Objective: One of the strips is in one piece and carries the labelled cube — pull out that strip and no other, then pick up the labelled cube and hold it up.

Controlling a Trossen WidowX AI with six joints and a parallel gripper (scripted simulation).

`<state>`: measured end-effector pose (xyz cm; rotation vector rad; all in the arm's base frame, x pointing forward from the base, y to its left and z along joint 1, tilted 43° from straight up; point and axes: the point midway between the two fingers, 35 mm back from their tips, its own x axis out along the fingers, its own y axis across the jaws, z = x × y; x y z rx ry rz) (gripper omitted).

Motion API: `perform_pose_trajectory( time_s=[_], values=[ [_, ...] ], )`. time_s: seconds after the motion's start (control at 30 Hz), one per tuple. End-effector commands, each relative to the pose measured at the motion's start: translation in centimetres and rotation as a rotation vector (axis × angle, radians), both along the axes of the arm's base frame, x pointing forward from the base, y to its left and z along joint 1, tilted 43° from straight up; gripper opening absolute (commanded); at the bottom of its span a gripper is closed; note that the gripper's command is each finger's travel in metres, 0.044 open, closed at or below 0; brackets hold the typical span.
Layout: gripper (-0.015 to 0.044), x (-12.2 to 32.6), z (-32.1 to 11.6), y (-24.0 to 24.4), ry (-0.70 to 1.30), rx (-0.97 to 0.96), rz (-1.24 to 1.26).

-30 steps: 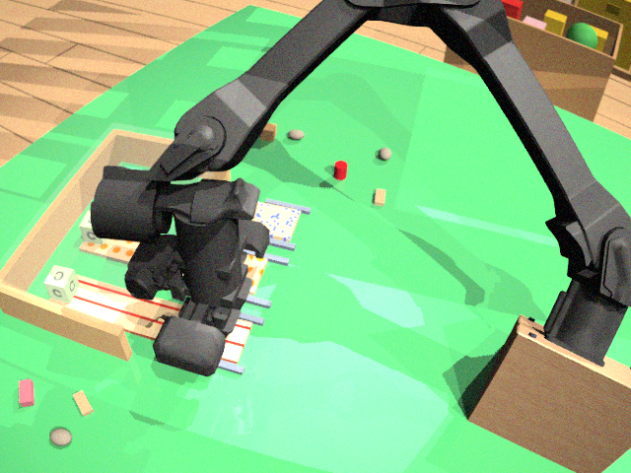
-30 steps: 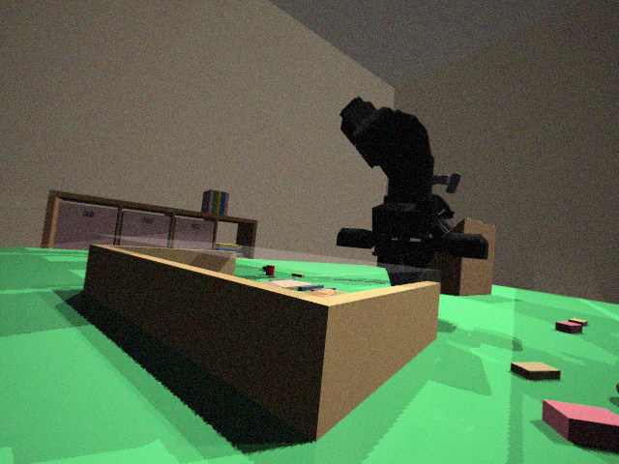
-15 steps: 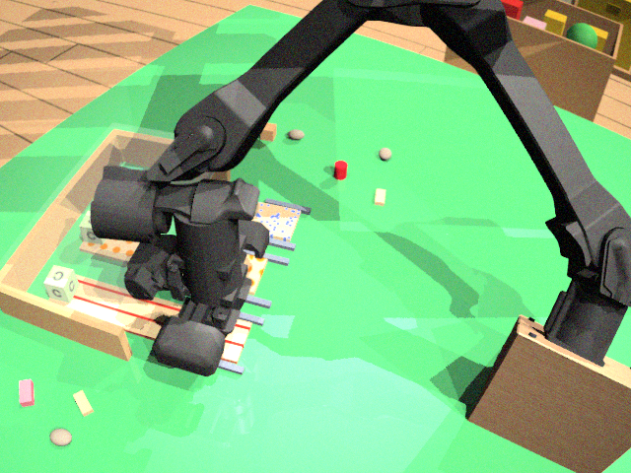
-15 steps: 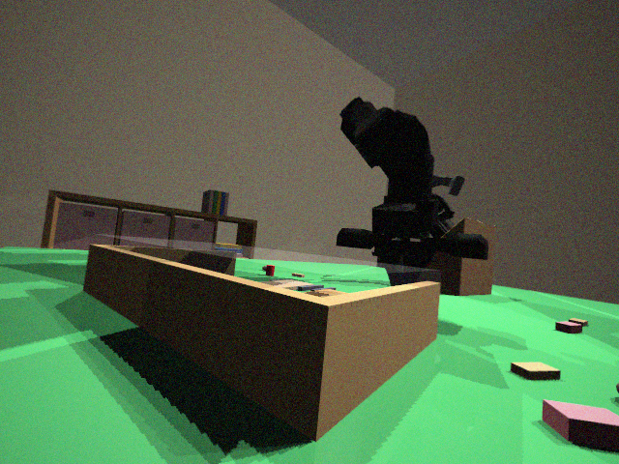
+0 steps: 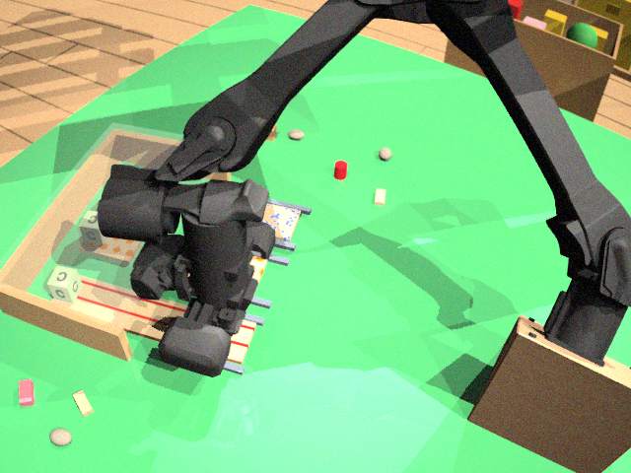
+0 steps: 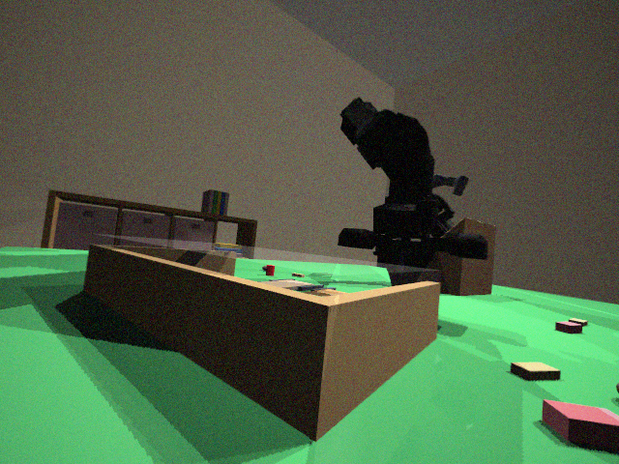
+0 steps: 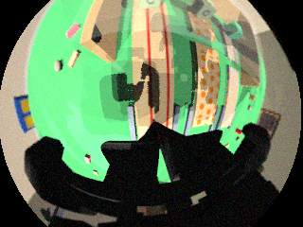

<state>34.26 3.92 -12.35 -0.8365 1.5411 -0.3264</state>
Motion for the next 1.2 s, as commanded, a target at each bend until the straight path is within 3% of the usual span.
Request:
perform_pose_trajectory(
  time_s=[0.0, 1.17],
  values=[
    [0.0, -0.9, -0.1, -0.3, 0.012, -0.008, -0.001],
    [0.0, -6.1, 0.6, -1.8, 0.016, -0.009, -0.001]
  ],
)
